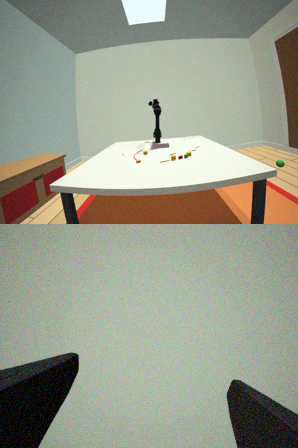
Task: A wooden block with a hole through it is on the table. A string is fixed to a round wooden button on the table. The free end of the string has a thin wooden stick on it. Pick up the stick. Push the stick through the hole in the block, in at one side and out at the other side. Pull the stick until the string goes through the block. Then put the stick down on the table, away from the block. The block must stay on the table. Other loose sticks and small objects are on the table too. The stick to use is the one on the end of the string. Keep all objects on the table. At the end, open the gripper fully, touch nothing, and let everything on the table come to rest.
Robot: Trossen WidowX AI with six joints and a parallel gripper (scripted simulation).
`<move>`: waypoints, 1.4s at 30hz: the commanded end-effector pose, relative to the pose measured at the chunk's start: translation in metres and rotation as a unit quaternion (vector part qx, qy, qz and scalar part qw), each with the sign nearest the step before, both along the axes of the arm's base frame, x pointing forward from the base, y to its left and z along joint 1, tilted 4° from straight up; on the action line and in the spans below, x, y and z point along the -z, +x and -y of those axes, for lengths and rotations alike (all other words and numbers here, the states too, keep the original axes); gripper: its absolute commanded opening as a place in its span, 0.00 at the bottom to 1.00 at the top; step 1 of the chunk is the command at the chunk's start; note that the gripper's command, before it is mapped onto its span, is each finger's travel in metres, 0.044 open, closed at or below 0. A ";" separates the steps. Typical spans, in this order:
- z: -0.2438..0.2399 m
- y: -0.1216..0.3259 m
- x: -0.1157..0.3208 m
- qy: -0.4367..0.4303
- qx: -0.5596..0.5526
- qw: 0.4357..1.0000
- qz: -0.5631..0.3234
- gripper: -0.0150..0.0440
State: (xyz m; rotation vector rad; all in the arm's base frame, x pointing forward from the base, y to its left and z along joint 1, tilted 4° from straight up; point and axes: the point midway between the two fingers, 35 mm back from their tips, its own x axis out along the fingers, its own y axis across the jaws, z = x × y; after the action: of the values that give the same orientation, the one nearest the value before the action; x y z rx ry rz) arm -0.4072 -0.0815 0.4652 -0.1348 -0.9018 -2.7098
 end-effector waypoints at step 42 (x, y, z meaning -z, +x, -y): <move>0.334 0.432 0.277 0.610 -0.619 0.447 -0.213 1.00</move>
State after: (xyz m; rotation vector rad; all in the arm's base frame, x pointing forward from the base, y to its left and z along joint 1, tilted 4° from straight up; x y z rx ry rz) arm -0.0086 -0.4225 0.2109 0.1618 0.8596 -1.2619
